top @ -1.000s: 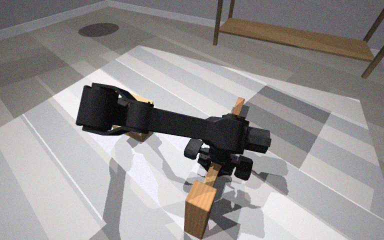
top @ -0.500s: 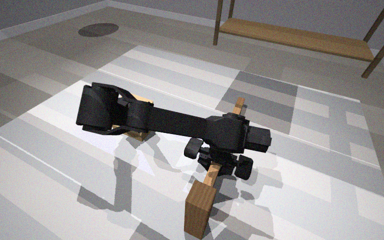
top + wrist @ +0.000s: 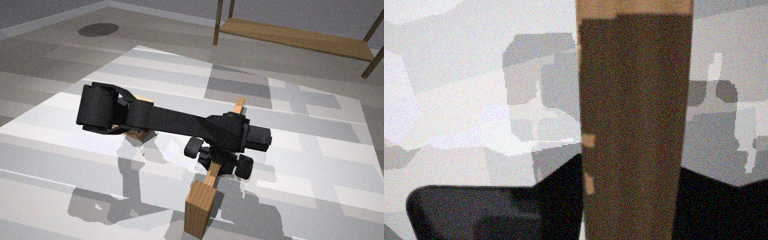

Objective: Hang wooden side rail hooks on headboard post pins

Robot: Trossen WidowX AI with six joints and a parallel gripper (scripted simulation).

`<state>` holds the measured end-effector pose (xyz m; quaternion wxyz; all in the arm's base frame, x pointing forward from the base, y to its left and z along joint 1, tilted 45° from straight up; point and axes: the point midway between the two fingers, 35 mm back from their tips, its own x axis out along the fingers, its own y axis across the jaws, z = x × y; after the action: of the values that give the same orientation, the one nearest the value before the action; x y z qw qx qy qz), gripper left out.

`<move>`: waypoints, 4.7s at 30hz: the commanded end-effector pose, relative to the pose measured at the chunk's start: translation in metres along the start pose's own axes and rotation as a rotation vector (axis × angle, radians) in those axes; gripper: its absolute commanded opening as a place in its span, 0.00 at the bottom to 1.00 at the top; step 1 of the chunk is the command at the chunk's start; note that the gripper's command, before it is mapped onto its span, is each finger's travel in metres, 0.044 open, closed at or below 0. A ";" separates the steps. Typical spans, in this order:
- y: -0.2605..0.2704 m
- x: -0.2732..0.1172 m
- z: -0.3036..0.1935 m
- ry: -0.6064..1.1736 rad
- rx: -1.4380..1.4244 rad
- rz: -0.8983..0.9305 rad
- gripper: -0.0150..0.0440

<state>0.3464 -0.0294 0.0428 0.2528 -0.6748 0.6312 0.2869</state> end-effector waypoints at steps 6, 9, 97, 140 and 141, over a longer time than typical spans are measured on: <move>-0.004 -0.011 0.000 -0.006 0.004 -0.026 0.25; -0.004 -0.011 0.000 -0.006 0.004 -0.026 0.25; -0.004 -0.022 0.000 -0.007 0.004 -0.026 0.25; -0.009 -0.018 -0.004 -0.006 0.004 -0.026 0.25; -0.009 -0.018 -0.005 -0.006 0.004 -0.026 0.25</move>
<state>0.3494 -0.0228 0.0532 0.2512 -0.6767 0.6288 0.2892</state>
